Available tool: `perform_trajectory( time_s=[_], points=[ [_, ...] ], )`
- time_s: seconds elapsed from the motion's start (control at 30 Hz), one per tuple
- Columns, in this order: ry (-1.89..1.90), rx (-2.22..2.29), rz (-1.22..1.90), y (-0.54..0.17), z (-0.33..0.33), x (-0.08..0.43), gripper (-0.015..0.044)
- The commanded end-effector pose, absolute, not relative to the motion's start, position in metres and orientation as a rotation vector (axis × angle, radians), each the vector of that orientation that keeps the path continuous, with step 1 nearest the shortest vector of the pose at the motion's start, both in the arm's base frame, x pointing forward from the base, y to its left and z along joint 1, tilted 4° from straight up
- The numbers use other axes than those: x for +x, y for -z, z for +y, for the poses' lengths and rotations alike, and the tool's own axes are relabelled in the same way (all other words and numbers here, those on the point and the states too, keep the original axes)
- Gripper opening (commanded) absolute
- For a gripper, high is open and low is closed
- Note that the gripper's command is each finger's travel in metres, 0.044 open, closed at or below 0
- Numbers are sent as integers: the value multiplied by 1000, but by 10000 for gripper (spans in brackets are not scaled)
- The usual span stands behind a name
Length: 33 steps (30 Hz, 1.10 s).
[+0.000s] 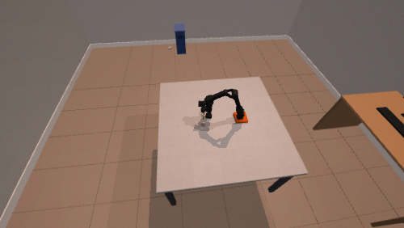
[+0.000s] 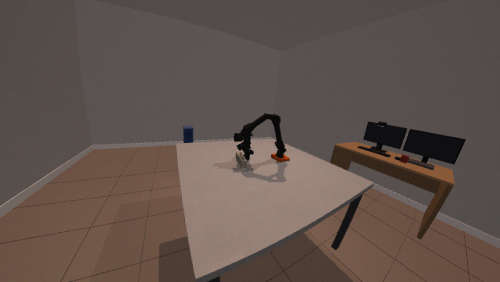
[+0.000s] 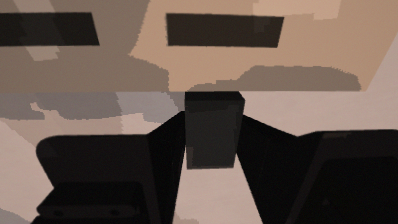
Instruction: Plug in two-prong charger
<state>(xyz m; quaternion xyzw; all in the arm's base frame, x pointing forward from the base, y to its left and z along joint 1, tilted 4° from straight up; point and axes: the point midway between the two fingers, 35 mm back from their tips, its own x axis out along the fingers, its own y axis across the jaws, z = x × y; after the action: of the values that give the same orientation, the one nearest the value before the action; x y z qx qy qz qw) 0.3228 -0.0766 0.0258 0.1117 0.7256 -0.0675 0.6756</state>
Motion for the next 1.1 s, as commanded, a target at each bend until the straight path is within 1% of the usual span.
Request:
perform_trajectory(
  time_s=[0.0, 1.07],
  points=[
    [152, 259, 1629, -27, -77, 325, 0],
    [152, 259, 1628, -27, -79, 334, 0]
  ],
)
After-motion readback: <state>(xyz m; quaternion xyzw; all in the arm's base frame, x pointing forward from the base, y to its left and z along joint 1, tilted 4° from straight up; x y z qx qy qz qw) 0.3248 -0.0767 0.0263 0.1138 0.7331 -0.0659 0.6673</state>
